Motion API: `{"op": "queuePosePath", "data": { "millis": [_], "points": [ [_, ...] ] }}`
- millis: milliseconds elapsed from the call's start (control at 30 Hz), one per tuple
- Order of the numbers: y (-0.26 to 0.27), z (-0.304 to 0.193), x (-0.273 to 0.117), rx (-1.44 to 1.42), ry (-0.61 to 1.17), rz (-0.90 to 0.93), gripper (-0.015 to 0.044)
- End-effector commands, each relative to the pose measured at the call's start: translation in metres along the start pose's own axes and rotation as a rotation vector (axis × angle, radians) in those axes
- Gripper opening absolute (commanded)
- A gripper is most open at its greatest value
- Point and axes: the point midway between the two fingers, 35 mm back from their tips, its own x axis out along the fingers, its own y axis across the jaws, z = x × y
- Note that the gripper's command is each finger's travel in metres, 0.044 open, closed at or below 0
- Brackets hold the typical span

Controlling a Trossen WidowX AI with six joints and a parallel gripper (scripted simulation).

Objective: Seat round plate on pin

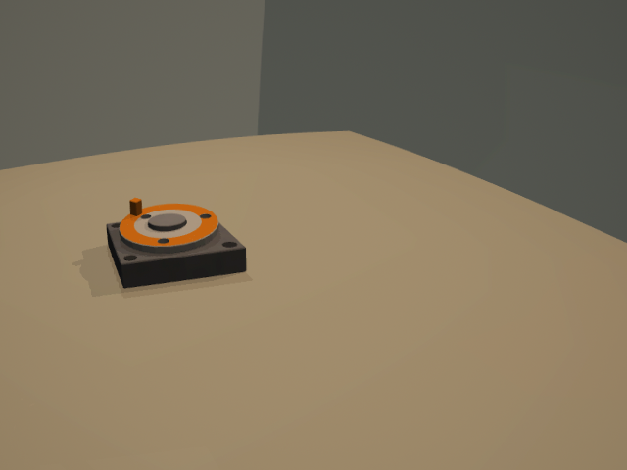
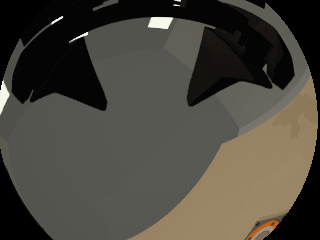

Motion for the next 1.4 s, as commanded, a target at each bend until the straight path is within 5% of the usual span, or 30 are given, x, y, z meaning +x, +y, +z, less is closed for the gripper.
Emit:
{"op": "queuePosePath", "data": {
  "millis": [0, 333, 467, 667, 1367],
  "points": [
    [0.002, 0.002, 0.002, 0.024, -0.009, 0.009, 0.0374],
    [0.104, 0.143, 0.024, 1.089, -0.216, 0.684, 0.0111],
    [0.147, 0.216, -0.012, 1.528, -0.048, 1.208, 0.0006],
    [0.165, 0.263, -0.058, 1.757, 0.281, 1.653, 0.0],
    [0.19, 0.306, -0.052, 1.765, 0.298, 1.673, 0.0]
  ]
}}
